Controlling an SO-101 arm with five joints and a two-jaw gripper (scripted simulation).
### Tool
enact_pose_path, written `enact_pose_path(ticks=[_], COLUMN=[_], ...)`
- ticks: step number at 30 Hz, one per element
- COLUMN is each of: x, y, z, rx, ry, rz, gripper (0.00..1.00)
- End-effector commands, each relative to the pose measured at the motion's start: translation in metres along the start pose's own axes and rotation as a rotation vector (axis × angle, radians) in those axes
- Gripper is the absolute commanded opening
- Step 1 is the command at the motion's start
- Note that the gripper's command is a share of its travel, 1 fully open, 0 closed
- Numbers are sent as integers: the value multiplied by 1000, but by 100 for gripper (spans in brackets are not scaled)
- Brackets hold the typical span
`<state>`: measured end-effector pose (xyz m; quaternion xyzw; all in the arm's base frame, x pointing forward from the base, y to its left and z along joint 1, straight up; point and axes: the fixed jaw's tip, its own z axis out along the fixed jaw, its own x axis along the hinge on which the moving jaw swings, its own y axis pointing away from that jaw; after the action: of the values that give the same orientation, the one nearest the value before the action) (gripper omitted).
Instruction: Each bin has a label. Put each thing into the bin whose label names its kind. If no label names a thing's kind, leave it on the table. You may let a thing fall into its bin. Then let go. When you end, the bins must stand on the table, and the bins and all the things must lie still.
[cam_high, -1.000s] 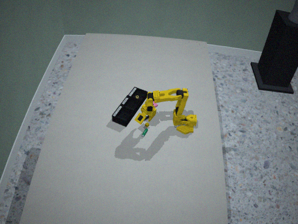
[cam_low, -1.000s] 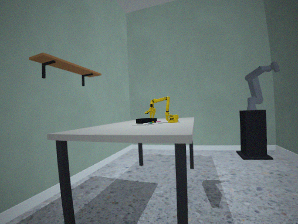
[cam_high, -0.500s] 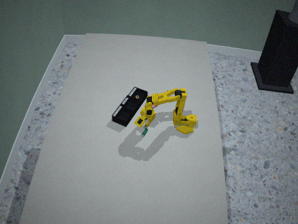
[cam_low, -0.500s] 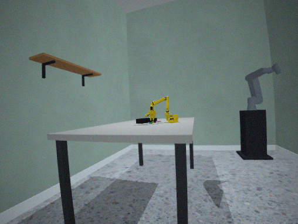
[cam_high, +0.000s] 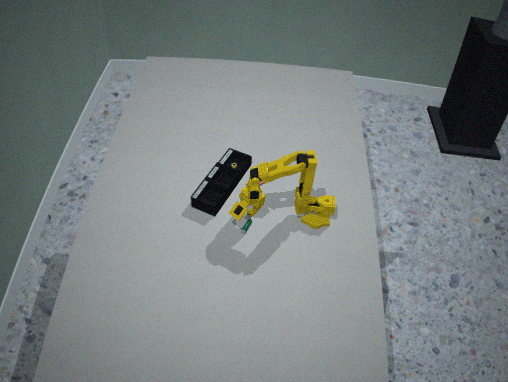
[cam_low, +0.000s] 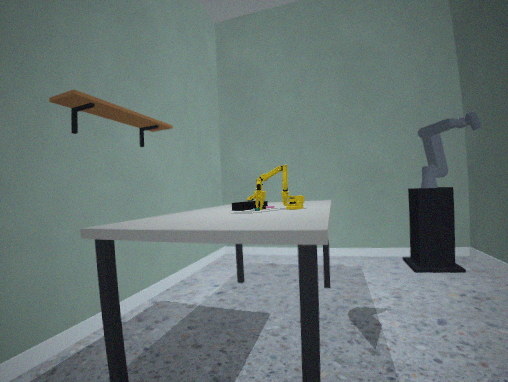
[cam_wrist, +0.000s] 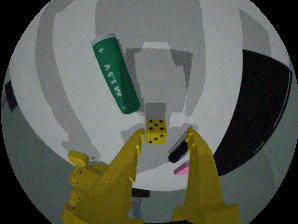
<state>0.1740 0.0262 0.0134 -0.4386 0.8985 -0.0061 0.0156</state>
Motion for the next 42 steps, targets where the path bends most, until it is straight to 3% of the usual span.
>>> enact_pose_path(ticks=[1, 3, 4, 30, 42], x=[-3, -3, 0, 0, 0], y=[-1, -1, 3, 3, 3], z=[-1, -1, 5, 5, 5], rx=[13, 13, -16, -16, -16], ry=[-15, -15, 13, 13, 13], rz=[-20, -20, -19, -19, -19], gripper=[23, 23, 23, 22, 14])
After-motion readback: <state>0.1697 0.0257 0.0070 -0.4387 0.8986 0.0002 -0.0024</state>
